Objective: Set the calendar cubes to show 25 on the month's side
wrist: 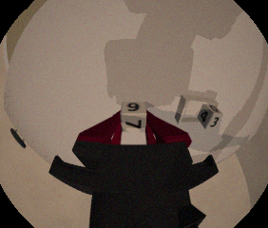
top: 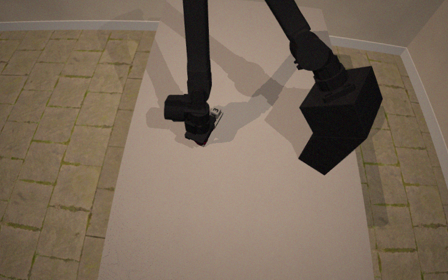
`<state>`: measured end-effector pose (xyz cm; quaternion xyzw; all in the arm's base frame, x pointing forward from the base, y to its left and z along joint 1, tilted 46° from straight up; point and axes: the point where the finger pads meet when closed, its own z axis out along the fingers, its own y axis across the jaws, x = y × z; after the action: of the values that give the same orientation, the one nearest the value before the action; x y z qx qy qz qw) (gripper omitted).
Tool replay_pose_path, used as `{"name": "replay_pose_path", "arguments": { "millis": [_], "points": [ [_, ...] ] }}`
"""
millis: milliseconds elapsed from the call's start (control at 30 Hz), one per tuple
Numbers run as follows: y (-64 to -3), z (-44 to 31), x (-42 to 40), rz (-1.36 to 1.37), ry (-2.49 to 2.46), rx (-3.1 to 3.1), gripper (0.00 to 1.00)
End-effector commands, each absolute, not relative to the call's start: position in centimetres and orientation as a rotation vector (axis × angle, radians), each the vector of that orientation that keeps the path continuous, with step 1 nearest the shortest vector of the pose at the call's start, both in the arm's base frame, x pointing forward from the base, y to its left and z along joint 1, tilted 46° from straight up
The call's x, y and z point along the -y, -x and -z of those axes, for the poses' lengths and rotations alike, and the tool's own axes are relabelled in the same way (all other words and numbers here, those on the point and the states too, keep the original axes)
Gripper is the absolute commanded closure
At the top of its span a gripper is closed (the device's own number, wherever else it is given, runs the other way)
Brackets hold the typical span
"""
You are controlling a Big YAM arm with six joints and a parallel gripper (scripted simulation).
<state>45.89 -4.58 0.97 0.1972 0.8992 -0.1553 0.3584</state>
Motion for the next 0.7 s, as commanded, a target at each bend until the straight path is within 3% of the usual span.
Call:
{"name": "replay_pose_path", "arguments": {
  "millis": [0,667],
  "points": [
    [-46.0,-1.37,4.96,0.396,-0.511,-2.301,0.74],
    [-46.09,-0.69,5.15,0.403,-0.511,-2.312,0.74]
  ]
}}
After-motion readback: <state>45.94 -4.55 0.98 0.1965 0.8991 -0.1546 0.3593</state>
